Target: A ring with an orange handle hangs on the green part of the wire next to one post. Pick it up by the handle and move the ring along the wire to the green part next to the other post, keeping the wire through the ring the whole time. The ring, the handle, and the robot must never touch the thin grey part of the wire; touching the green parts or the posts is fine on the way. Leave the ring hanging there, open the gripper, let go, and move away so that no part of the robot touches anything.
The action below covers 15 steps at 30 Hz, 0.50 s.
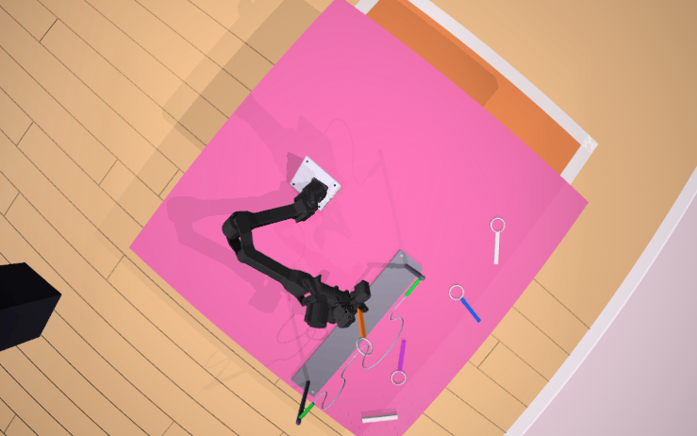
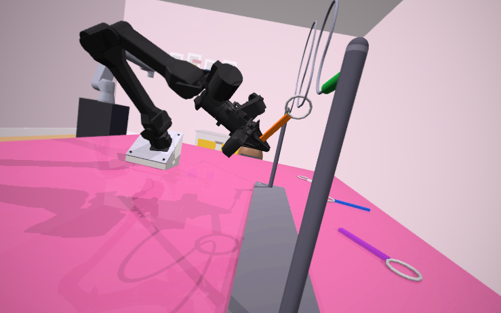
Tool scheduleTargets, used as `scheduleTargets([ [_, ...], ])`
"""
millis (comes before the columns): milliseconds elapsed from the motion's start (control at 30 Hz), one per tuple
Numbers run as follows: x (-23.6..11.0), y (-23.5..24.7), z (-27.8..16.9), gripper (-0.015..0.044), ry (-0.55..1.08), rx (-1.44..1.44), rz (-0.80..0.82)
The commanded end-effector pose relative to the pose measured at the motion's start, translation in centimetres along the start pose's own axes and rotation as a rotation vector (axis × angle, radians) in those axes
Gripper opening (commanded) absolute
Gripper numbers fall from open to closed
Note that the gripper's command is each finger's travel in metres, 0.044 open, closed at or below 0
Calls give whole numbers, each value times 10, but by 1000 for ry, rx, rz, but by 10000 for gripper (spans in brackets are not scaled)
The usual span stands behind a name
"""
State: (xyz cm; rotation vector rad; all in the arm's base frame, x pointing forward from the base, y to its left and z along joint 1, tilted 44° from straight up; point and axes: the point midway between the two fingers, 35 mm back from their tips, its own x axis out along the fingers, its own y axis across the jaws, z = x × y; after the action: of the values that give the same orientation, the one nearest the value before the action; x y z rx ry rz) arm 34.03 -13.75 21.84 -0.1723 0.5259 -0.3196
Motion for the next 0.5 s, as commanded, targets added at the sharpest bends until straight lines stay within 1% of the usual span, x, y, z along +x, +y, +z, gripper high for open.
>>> scheduleTargets([
  [0, -5, 13, 3, -150, -3, 71, 43],
  [467, -18, 64, 15, -150, 36, 374, 216],
])
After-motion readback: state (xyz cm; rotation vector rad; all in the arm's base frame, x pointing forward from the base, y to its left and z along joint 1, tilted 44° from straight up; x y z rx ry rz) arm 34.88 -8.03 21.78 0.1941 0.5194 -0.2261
